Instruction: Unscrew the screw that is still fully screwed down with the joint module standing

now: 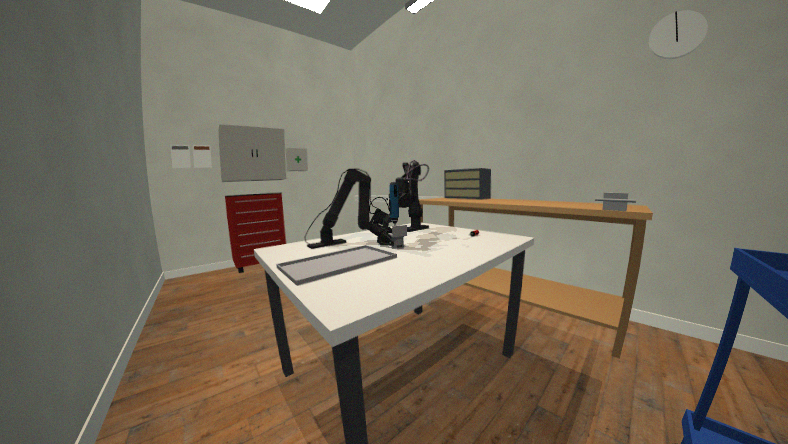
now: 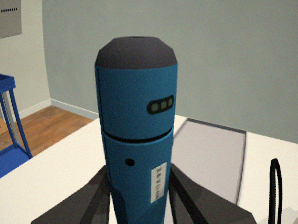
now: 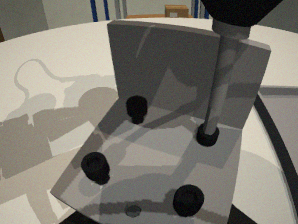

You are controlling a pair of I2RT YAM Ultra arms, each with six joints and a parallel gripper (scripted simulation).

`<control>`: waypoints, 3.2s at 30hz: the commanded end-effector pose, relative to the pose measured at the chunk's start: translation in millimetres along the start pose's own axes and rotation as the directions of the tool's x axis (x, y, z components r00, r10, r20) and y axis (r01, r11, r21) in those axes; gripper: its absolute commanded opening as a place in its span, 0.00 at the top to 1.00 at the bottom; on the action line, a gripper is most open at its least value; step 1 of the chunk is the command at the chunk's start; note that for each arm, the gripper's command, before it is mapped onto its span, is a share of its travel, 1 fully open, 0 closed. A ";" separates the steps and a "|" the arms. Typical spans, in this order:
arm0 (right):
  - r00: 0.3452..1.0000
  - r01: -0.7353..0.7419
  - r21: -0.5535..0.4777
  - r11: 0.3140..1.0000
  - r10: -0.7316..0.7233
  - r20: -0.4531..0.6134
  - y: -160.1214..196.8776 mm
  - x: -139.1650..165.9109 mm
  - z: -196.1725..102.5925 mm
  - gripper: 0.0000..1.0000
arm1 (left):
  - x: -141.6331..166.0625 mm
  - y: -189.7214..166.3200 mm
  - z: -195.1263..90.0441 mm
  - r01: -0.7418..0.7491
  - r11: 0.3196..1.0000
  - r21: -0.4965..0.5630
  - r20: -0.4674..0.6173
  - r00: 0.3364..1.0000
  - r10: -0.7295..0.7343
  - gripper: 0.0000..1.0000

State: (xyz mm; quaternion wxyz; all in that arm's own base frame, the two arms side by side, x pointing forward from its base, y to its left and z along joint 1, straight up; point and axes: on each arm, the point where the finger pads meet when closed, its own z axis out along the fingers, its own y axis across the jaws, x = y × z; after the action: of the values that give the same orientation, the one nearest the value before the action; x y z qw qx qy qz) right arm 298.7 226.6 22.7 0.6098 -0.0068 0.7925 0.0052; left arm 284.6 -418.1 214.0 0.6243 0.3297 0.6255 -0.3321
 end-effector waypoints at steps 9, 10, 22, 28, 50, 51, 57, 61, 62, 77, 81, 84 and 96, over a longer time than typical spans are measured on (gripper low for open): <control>1.000 -0.019 -0.003 1.000 0.019 0.013 1.7 -5.2 0.4 0.41 | -41.6 -0.4 -2.9 0.003 1.000 0.002 0.141 0.990 -0.003 0.58; 1.000 -0.019 -0.003 1.000 0.019 0.013 1.7 -5.2 0.4 0.41 | -41.5 -0.4 -2.9 0.003 1.000 0.002 0.141 0.990 -0.003 0.58; 1.000 -0.019 -0.003 1.000 0.019 0.013 1.7 -5.2 0.4 0.41 | -43.3 -0.4 -1.3 0.003 1.000 0.002 0.147 0.989 -0.003 0.58; 1.000 -0.019 -0.003 1.000 0.019 0.013 1.7 -5.2 0.4 0.41 | -43.3 -0.4 -1.3 0.003 1.000 0.002 0.147 0.989 -0.003 0.58; 1.000 -0.019 -0.003 1.000 0.019 0.013 1.7 -5.2 0.4 0.41 | -29.6 -0.5 -2.5 0.003 1.000 0.001 0.120 0.993 -0.003 0.58; 1.000 -0.019 -0.003 1.000 0.019 0.013 1.7 -5.2 0.4 0.41 | -27.7 -0.5 -2.4 0.003 1.000 0.001 0.116 0.993 -0.003 0.58; 1.000 -0.019 -0.003 1.000 0.019 0.013 1.7 -5.2 0.4 0.41 | -40.8 -0.5 -1.2 0.003 1.000 0.002 0.145 0.989 -0.003 0.58; 1.000 -0.019 -0.003 1.000 0.019 0.013 1.7 -5.2 0.4 0.41 | -40.8 -0.5 -1.2 0.003 1.000 0.002 0.145 0.989 -0.003 0.58; 1.000 -0.019 -0.003 1.000 0.019 0.013 1.7 -5.2 0.4 0.41 | -40.8 -0.5 -1.2 0.003 1.000 0.002 0.145 0.989 -0.003 0.58; 1.000 -0.019 -0.003 1.000 0.019 0.013 1.7 -5.2 0.4 0.41 | -36.8 -0.5 -2.8 0.003 1.000 0.002 0.137 0.991 -0.003 0.58; 1.000 -0.019 -0.003 1.000 0.019 0.013 1.7 -5.2 0.4 0.41 | -34.3 -0.5 -2.7 0.003 1.000 0.002 0.133 0.991 -0.003 0.58; 1.000 -0.019 -0.003 1.000 0.019 0.013 1.7 -5.2 0.4 0.41 | -27.0 -0.5 -2.5 0.003 1.000 0.001 0.118 0.993 -0.003 0.58; 1.000 -0.019 -0.003 1.000 0.019 0.013 1.7 -5.2 0.4 0.41 | -38.2 -0.5 -1.2 0.003 1.000 0.002 0.143 0.990 -0.003 0.58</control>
State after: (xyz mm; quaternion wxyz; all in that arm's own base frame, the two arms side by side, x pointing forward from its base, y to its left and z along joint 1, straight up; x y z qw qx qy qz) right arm 298.7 226.6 22.7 0.6098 -0.0068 0.7925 0.0052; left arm 284.4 -417.8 213.7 0.6290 0.3272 0.6208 -0.3346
